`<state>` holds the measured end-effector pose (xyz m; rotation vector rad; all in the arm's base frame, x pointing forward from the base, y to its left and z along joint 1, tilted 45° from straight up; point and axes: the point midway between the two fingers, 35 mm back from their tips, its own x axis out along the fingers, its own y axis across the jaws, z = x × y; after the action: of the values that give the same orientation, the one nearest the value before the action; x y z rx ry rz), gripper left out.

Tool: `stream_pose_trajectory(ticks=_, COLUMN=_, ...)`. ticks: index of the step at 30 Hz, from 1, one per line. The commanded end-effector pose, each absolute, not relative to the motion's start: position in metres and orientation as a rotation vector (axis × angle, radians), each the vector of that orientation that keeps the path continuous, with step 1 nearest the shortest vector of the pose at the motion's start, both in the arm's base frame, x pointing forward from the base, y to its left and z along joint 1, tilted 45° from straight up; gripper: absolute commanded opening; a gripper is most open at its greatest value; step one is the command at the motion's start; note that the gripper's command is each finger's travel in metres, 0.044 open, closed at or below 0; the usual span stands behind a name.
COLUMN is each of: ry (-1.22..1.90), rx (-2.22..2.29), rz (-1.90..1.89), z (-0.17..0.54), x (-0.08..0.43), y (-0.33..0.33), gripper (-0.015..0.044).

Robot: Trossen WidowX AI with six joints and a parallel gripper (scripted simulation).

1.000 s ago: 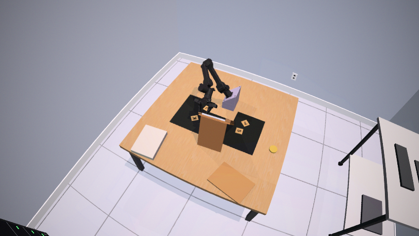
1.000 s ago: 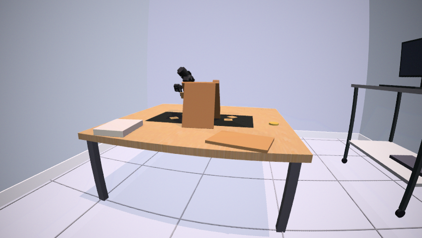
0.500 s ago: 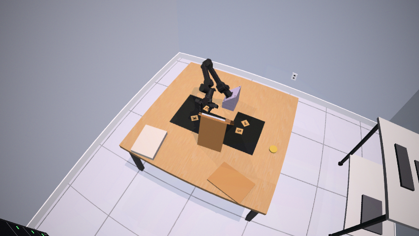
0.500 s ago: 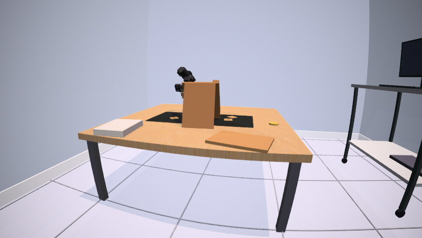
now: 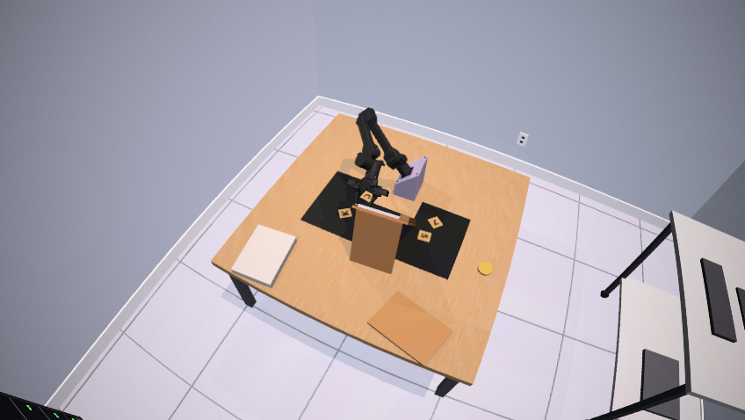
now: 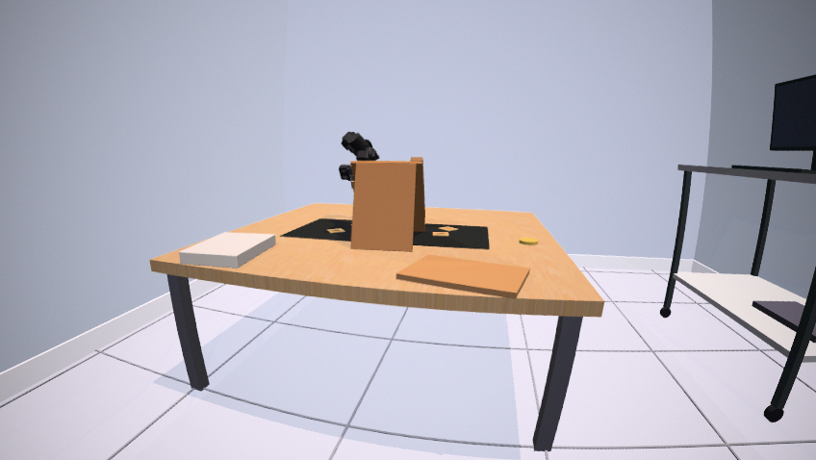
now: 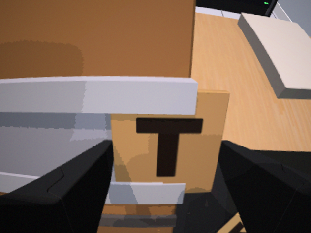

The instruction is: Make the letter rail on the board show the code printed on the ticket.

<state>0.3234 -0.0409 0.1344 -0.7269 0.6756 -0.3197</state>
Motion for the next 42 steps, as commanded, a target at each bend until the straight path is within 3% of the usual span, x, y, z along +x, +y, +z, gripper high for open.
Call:
stream_pose_trajectory(ticks=1, ry=0.675, rx=-0.725, rz=-0.322, z=0.133, x=0.324, y=-0.039, gripper=0.0000)
stream_pose_trajectory(ticks=42, ry=0.676, rx=-0.724, rz=-0.321, z=0.116, x=0.325, y=-0.023, gripper=0.0000)
